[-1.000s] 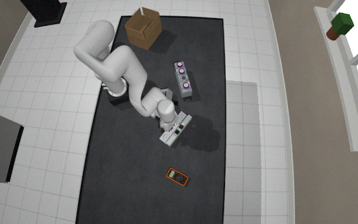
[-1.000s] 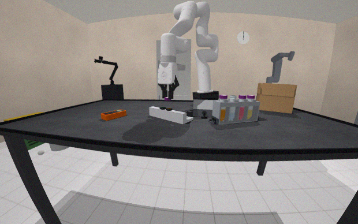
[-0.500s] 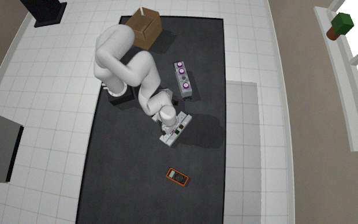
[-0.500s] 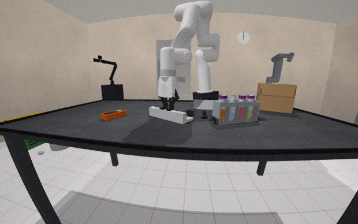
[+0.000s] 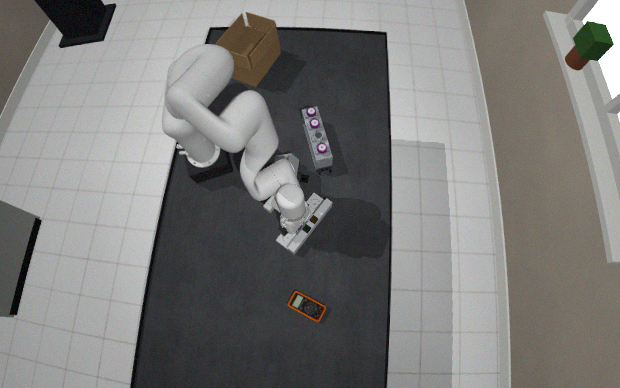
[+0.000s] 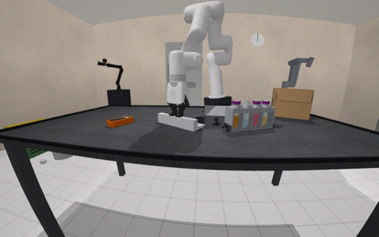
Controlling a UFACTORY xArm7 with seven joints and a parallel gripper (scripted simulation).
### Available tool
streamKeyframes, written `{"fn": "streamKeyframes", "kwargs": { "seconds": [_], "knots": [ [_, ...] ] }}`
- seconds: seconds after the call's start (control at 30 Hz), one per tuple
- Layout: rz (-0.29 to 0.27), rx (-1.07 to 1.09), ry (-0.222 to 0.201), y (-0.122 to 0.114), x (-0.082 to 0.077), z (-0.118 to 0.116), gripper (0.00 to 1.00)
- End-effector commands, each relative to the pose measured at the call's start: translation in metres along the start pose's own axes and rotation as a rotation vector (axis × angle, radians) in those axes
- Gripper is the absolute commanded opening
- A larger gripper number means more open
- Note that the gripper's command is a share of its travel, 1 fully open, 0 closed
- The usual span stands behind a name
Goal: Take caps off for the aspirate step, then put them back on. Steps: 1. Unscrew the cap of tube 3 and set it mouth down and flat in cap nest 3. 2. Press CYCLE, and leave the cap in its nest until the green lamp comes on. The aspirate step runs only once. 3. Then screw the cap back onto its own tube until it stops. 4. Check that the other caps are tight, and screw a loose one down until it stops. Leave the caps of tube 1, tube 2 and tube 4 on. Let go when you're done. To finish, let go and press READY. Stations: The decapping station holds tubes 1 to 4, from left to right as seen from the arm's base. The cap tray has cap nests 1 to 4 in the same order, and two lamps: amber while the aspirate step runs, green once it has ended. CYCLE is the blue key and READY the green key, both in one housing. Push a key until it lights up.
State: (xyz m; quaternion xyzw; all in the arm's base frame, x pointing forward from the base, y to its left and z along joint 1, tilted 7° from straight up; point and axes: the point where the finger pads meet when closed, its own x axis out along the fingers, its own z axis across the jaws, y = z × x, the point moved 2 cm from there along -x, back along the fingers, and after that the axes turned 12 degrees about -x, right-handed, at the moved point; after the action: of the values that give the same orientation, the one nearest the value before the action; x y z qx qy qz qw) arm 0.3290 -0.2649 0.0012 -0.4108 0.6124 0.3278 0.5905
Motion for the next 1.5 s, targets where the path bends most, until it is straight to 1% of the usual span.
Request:
{"fn": "streamKeyframes", "kwargs": {
  "seconds": [0.0,0.67,0.7,1.17,1.27,1.33,1.47],
  "knots": [
    [-0.003,0.000,0.000,-0.001,0.001,0.000,0.00],
    [-0.003,0.000,0.000,-0.001,0.008,-0.001,0.00],
    [-0.003,0.000,0.000,-0.001,0.008,-0.001,0.46],
    [-0.003,0.000,0.000,-0.001,0.008,-0.001,0.46],
    [-0.003,0.000,0.000,-0.001,-0.007,-0.001,0.46],
    [-0.003,0.000,0.000,-0.001,-0.007,-0.001,0.46],
    [-0.003,0.000,0.000,-0.001,-0.027,-0.001,0.46]
  ]
}}
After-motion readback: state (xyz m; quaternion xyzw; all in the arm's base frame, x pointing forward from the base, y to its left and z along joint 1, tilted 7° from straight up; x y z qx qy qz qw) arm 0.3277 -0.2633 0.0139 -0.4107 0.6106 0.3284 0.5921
